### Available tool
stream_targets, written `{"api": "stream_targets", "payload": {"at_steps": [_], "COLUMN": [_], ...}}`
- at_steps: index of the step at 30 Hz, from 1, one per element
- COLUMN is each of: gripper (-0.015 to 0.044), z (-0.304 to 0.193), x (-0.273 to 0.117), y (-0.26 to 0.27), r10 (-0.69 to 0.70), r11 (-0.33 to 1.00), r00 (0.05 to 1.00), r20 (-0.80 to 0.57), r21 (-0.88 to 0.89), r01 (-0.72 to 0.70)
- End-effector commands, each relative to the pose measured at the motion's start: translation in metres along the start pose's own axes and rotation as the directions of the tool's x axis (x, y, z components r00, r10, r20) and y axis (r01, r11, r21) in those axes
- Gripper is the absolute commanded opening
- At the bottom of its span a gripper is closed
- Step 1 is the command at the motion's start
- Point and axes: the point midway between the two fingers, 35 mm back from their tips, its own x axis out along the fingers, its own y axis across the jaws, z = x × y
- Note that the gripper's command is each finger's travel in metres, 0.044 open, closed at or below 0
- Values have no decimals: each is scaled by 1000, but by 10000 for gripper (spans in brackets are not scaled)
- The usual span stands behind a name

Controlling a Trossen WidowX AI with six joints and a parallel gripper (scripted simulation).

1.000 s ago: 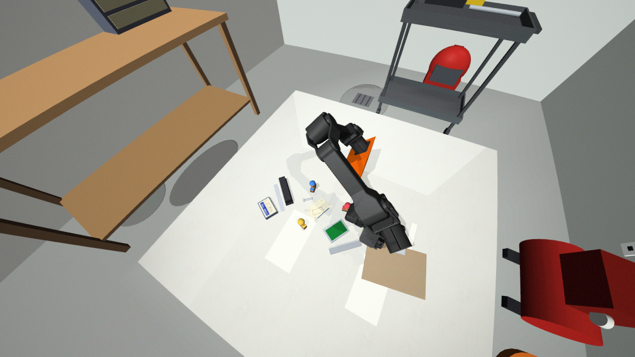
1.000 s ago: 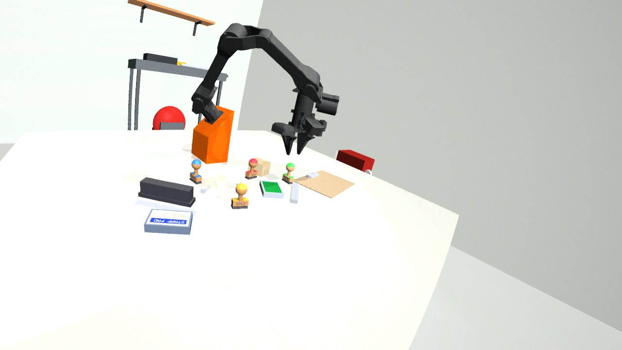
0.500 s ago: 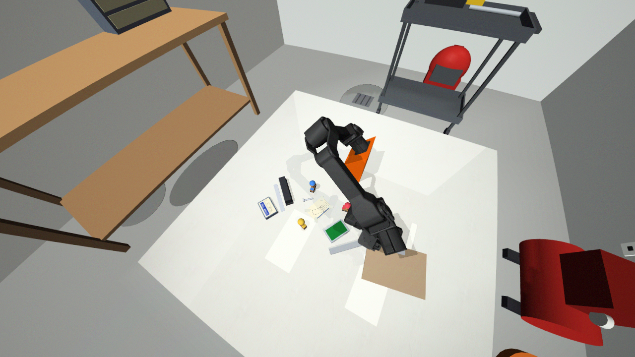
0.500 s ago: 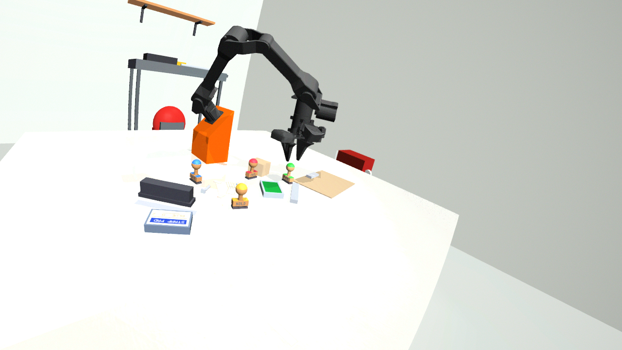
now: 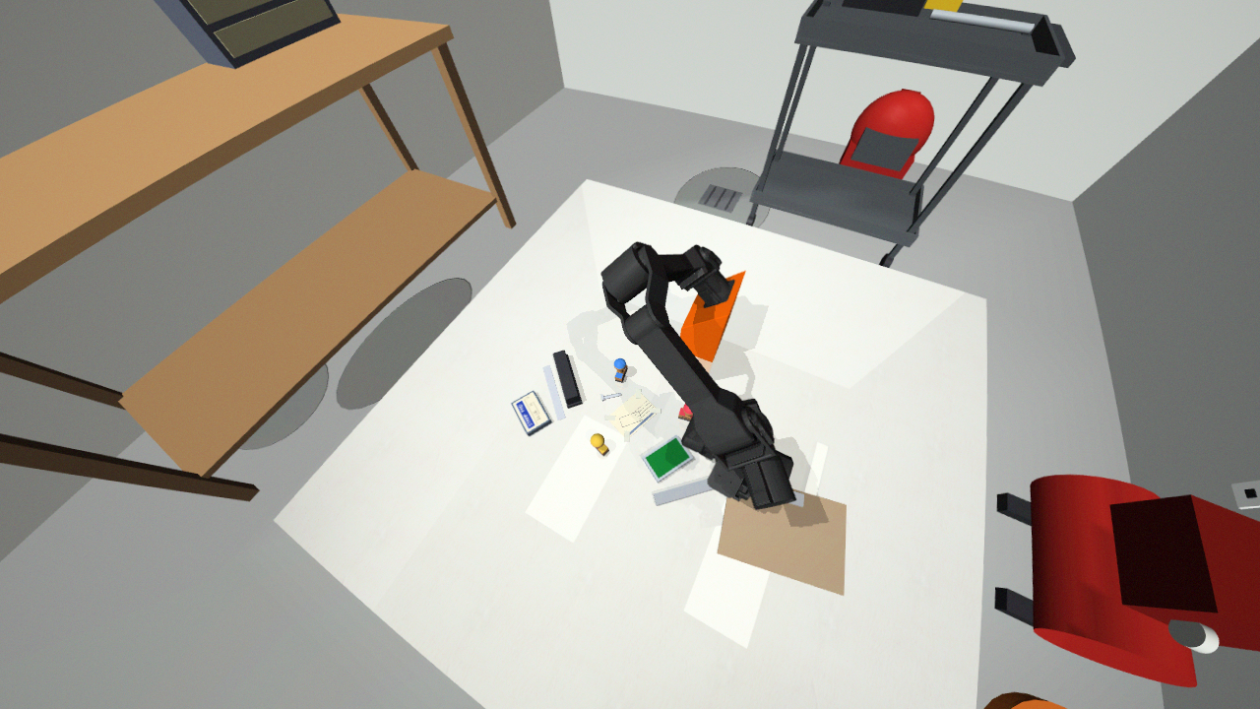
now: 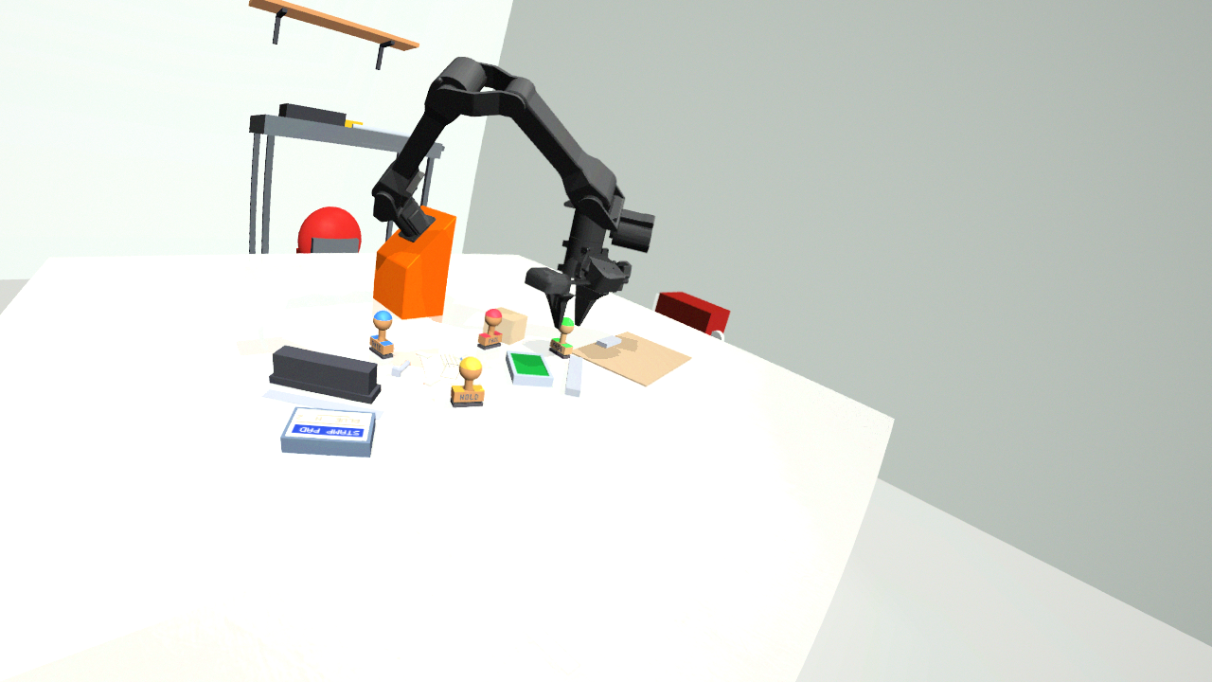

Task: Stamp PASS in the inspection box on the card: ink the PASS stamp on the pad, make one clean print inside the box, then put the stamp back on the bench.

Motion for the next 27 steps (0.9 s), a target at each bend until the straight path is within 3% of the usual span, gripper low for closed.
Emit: {"api": "stream_targets", "payload": {"at_steps": [1,17,21,27], "gripper": [227,227,122,82], "z": [-1,-3,-2,-2], "x": [6,30,27,27], "y": [0,-2,-2,-2], "r10": [-6,-9,-4,-4], "r11": [1000,1000,1000,1000], "r00": [1000,1000,1000,1000], "r20": [3,2,-1,-1], "r21": [-10,-10,1,1], "r01": [6,9,4,4]}}
